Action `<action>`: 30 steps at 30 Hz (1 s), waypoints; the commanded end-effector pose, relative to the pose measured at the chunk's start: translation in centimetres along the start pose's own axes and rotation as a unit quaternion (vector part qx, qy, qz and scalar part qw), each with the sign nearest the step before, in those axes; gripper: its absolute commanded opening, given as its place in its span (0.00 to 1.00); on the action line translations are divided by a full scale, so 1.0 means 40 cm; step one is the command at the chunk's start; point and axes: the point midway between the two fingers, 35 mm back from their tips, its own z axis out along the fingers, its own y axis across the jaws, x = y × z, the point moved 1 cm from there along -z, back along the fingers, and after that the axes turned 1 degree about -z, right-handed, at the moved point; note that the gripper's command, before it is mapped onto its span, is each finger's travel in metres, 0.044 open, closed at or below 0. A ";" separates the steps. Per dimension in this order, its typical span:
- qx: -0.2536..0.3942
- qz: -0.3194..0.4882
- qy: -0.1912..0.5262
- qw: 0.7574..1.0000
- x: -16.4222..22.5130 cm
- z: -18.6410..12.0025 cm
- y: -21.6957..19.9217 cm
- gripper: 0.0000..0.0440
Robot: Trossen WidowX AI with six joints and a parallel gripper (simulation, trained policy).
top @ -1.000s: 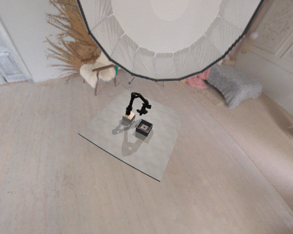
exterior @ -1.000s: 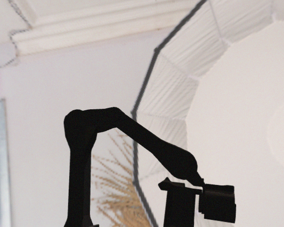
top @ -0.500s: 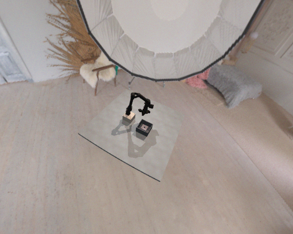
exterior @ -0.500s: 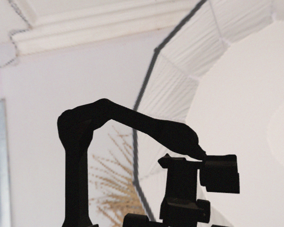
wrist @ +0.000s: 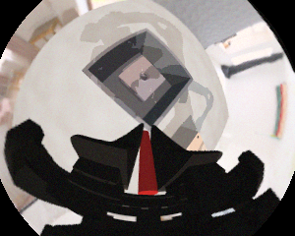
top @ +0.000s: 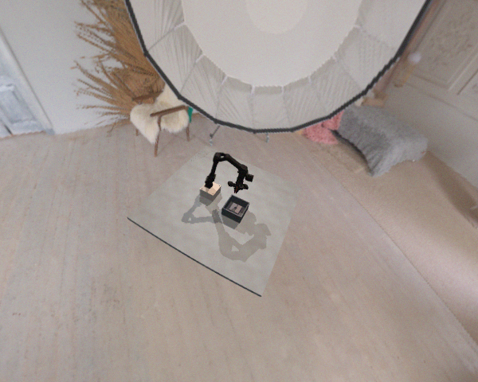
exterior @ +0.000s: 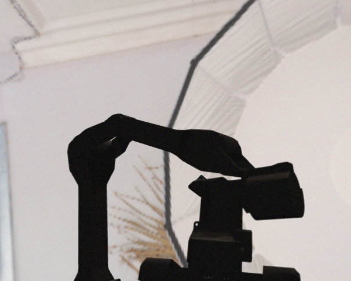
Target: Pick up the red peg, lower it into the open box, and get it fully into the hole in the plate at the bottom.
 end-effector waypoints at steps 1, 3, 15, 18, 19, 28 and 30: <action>-0.002 0.011 -0.002 1.000 -0.040 0.011 0.002 0.00; -0.003 0.017 -0.002 1.000 -0.064 0.020 0.002 0.00; -0.019 0.028 0.010 0.999 -0.196 0.098 0.003 0.00; -0.026 0.023 0.016 0.999 -0.223 0.121 0.004 0.00; -0.028 0.021 0.017 0.999 -0.231 0.129 0.005 0.00; -0.051 -0.013 0.036 0.998 -0.267 0.211 0.021 0.01; -0.054 -0.022 0.044 0.997 -0.265 0.230 0.023 0.09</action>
